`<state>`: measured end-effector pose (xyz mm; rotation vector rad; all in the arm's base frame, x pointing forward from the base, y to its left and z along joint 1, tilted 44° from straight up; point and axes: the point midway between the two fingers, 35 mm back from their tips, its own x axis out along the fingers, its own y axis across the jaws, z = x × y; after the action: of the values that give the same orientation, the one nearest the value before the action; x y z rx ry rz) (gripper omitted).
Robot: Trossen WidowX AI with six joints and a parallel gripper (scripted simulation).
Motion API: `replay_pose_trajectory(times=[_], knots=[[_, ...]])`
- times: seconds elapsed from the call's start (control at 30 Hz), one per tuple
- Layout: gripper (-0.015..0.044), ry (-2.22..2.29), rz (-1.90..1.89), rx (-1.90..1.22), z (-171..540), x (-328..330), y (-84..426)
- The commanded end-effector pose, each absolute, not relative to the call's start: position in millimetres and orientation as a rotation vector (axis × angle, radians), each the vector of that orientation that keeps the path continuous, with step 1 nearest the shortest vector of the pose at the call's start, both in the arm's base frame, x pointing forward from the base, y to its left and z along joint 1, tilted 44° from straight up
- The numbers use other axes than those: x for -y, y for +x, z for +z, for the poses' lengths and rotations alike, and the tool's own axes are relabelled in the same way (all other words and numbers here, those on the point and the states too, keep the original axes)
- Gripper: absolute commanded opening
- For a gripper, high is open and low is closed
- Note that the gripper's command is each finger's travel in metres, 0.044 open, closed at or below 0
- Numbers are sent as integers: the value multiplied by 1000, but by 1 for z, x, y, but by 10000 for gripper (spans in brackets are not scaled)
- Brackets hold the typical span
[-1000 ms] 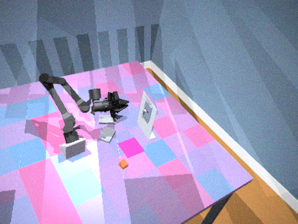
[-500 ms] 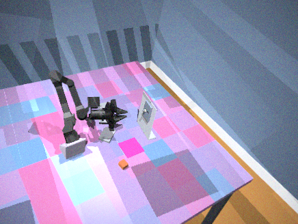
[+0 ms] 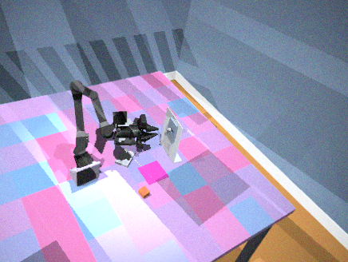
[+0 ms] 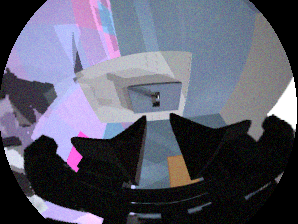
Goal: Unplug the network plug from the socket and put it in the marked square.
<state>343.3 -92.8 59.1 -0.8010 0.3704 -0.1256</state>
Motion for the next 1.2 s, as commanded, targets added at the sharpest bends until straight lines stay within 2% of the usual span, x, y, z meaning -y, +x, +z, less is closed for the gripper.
replay_pose_trajectory(times=[0.0,1.17], knots=[[156,-797,-129,-373,57,93,349],[156,-797,-130,-370,53,97,402]])
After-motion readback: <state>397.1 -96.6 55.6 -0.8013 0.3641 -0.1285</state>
